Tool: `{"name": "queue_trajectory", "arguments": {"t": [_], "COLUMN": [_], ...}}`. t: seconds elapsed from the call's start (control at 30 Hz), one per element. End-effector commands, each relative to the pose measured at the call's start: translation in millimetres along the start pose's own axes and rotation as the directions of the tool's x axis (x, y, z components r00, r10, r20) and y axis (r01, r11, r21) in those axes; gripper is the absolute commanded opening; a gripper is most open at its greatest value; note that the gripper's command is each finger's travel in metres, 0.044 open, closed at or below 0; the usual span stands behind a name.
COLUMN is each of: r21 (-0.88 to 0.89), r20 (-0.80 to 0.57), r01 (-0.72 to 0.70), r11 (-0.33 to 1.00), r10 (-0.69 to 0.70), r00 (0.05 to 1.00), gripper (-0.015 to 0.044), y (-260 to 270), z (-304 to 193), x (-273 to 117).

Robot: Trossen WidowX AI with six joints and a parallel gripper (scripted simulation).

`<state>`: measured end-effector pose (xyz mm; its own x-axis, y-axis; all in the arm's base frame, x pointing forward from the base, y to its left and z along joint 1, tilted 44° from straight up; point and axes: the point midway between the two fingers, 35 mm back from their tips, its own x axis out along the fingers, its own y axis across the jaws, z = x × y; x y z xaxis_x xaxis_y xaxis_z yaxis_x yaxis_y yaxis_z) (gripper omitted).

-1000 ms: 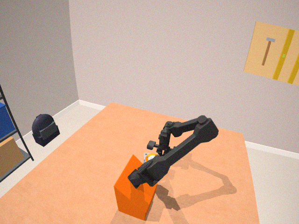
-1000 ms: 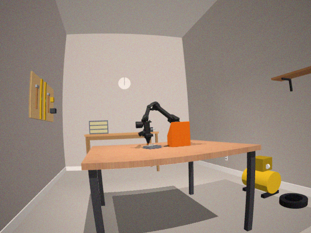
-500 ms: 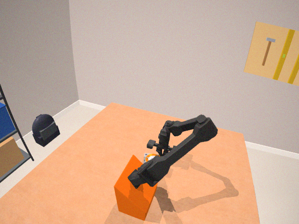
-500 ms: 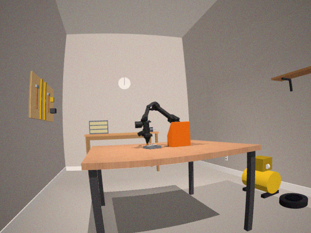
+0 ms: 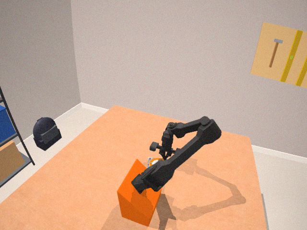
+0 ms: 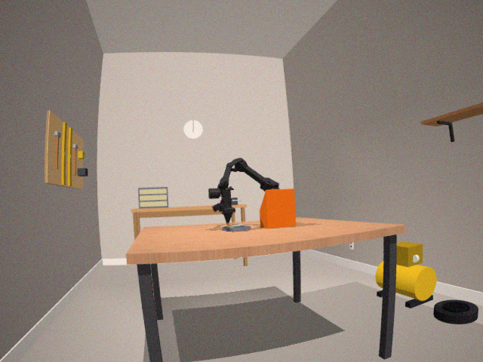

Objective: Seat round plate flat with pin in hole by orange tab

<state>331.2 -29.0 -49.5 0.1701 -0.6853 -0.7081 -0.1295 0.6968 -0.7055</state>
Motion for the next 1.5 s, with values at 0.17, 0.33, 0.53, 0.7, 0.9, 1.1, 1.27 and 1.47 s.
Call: {"name": "queue_trajectory", "arguments": {"t": [0.17,0.33,0.53,0.7,0.9,1.1,1.27,1.47], "r21": [0.003,0.003,0.003,0.003,0.003,0.003,0.003,0.003], "r20": [0.006,0.006,0.006,0.006,0.006,0.006,0.006,0.006], "r01": [-0.012,-0.012,-0.012,-0.012,-0.013,-0.013,-0.013,-0.013], "r11": [1.0,1.0,1.0,1.0,1.0,1.0,1.0,1.0], "r10": [0.012,0.012,0.012,0.012,0.012,0.013,0.013,0.013], "r00": [1.0,1.0,1.0,1.0,1.0,1.0,1.0,1.0], "gripper": [0.0,0.0,0.0,0.0,0.0,0.0,0.0,0.0], "y": [11,14,16,19,21,25,26,27], "z": [5,6,6,7,7,7,7,7], "x": [-1,-1,-1,-1,-1,-1,-1,-1]}}
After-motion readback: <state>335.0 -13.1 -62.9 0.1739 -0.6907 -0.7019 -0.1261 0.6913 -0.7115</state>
